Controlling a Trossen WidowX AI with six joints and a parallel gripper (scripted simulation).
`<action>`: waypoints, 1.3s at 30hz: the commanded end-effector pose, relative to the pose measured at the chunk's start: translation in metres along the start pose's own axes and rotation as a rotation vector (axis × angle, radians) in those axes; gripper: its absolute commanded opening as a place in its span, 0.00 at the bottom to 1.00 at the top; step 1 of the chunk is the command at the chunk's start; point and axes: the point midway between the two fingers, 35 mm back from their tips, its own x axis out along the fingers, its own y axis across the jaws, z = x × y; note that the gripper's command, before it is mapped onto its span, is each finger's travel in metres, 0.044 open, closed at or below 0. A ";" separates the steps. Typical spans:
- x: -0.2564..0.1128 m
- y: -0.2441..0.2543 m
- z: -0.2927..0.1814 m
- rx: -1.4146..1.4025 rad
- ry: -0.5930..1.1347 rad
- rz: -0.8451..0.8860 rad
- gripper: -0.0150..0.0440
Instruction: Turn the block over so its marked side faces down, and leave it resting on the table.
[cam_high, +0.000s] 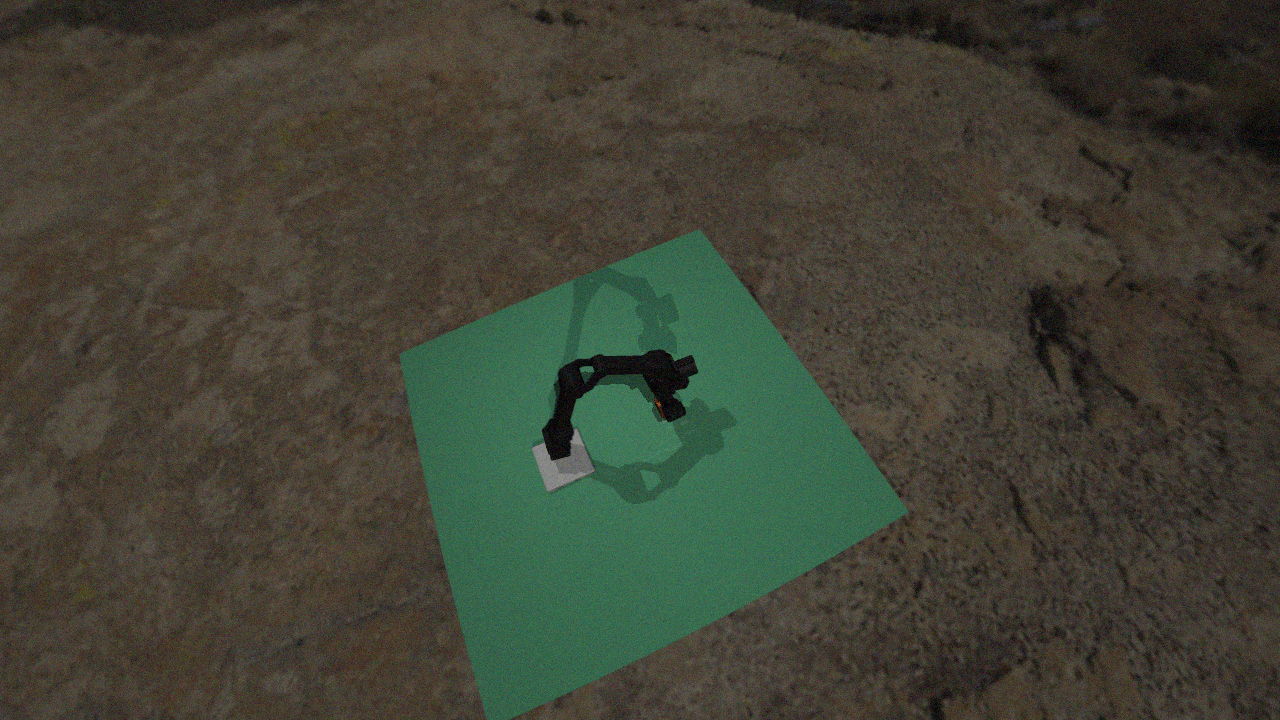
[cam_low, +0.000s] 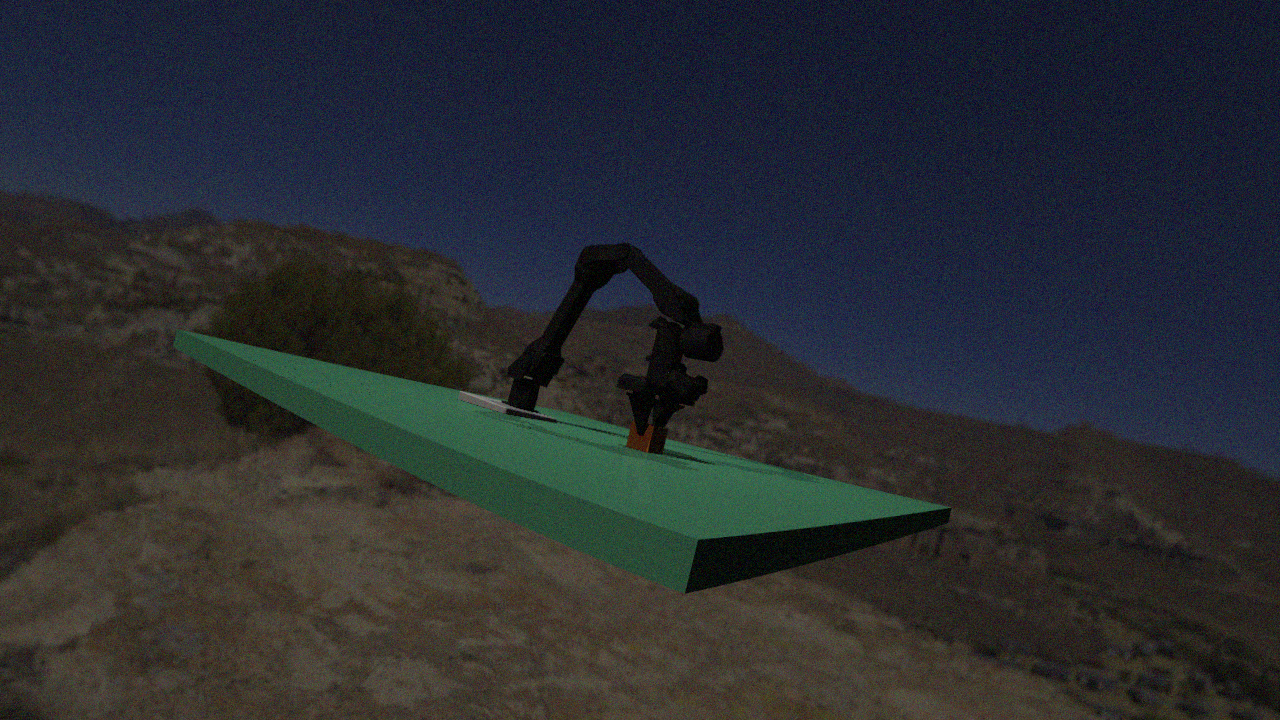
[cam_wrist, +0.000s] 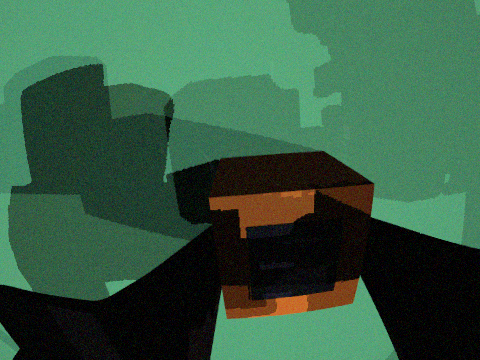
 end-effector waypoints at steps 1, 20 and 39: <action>0.001 0.000 0.000 0.005 -0.001 0.003 0.56; -0.028 0.000 0.000 0.005 -0.001 0.002 0.25; -0.024 0.000 0.003 0.008 -0.207 0.003 0.25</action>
